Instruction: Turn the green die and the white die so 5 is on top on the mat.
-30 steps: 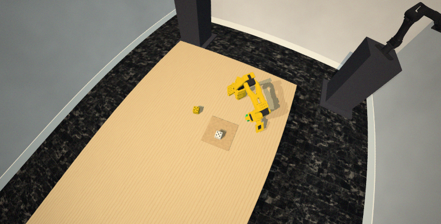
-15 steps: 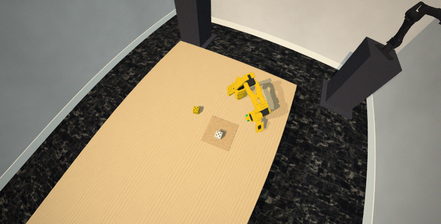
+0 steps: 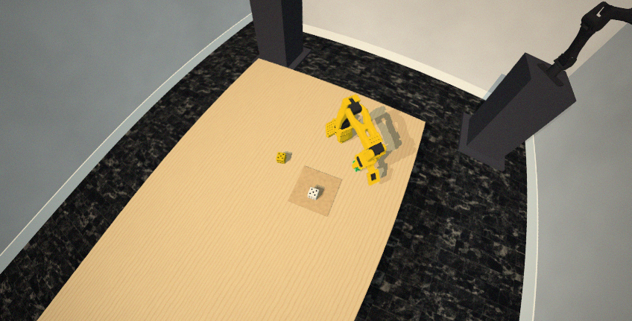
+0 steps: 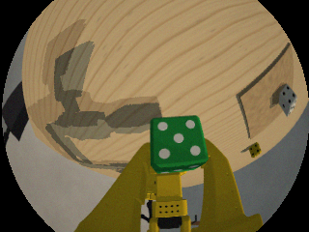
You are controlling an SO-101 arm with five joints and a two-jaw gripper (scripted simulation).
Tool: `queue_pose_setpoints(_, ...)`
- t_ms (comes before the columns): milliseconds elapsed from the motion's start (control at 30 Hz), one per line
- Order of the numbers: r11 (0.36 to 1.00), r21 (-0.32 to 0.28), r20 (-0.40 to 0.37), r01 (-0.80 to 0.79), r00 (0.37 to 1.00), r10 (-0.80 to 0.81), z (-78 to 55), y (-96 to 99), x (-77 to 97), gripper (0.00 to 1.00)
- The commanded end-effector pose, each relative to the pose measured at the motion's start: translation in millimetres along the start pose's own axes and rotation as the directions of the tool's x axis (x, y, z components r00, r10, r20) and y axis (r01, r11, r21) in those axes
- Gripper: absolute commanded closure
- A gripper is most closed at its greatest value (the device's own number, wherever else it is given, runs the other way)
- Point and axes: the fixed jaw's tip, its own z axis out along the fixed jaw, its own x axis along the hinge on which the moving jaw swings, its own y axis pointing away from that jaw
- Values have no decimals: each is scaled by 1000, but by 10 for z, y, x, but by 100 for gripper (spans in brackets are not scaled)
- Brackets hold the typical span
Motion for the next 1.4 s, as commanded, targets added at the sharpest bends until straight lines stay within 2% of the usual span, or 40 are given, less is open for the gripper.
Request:
queue_pose_setpoints(0,1000,-10,142,1,990,1,-187,8,-18,100)
queue_pose_setpoints(133,1000,-16,216,1,976,2,-271,11,18,100)
queue_pose_setpoints(267,1000,-19,254,1,967,4,-312,12,38,100)
queue_pose_setpoints(1133,1000,-20,264,1,965,4,-319,12,40,100)
queue_pose_setpoints(1367,1000,-25,341,3,940,6,-315,8,-14,100)
